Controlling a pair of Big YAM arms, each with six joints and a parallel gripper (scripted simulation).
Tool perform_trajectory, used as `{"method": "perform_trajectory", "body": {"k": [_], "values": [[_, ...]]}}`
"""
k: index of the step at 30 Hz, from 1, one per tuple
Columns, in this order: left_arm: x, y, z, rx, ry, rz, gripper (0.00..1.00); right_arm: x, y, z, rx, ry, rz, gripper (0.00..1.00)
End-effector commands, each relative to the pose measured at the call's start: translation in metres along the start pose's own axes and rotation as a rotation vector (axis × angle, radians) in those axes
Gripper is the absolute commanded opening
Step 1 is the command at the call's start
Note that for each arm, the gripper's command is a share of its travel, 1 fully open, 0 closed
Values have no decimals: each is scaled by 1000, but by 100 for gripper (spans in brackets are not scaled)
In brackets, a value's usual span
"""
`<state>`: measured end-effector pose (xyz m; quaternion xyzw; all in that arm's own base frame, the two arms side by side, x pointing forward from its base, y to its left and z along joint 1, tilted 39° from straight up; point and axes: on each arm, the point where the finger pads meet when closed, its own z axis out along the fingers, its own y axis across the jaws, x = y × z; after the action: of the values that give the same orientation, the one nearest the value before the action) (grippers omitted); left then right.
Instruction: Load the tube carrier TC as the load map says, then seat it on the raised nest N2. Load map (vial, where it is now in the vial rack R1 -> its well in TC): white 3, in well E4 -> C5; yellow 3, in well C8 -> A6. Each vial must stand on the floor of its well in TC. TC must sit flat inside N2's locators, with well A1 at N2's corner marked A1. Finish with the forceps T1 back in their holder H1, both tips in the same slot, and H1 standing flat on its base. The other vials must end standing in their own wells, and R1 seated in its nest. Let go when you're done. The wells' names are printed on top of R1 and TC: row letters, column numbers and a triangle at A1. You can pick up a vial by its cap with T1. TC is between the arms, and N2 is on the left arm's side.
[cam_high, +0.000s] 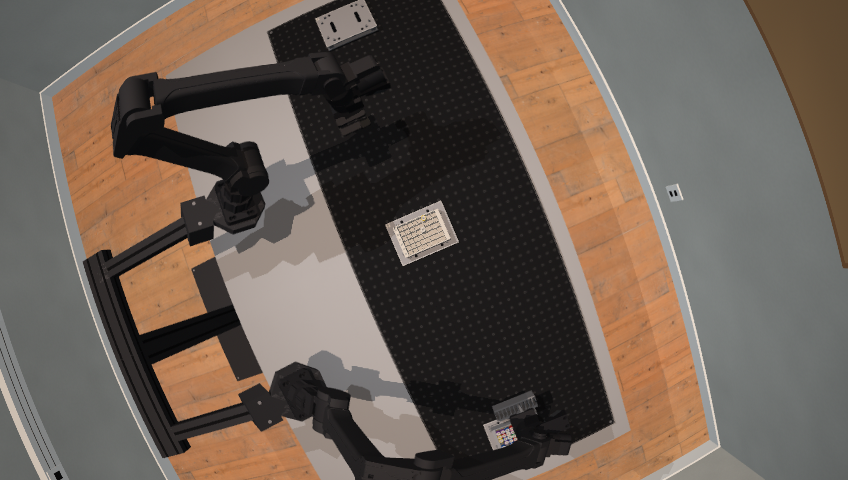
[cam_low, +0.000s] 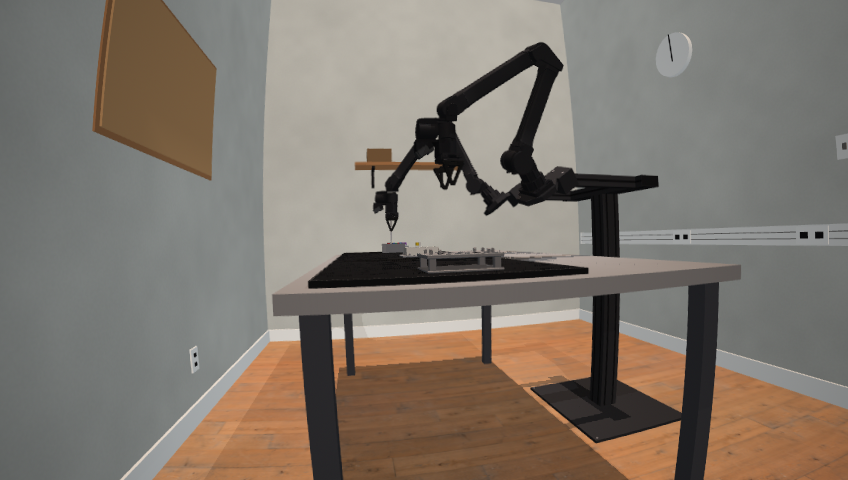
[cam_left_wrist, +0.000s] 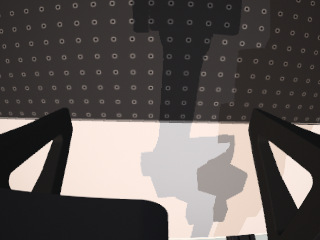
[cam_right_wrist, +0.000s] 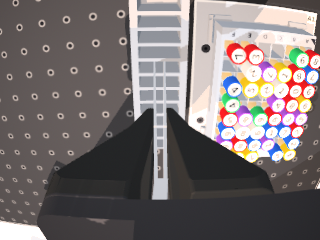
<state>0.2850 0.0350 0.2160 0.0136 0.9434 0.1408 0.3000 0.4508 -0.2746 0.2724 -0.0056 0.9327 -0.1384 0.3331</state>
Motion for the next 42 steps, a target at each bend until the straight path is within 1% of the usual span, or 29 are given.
{"method": "perform_trajectory", "body": {"k": [1,41,42], "values": [[-12,2,-8,2,-28,7,100,-3,1,11,-3,0,4,7],[-12,2,-8,2,-28,7,100,1,3,22,-6,5,4,7],[-12,2,-8,2,-28,7,100,-6,-1,19,2,-8,3,7]]}}
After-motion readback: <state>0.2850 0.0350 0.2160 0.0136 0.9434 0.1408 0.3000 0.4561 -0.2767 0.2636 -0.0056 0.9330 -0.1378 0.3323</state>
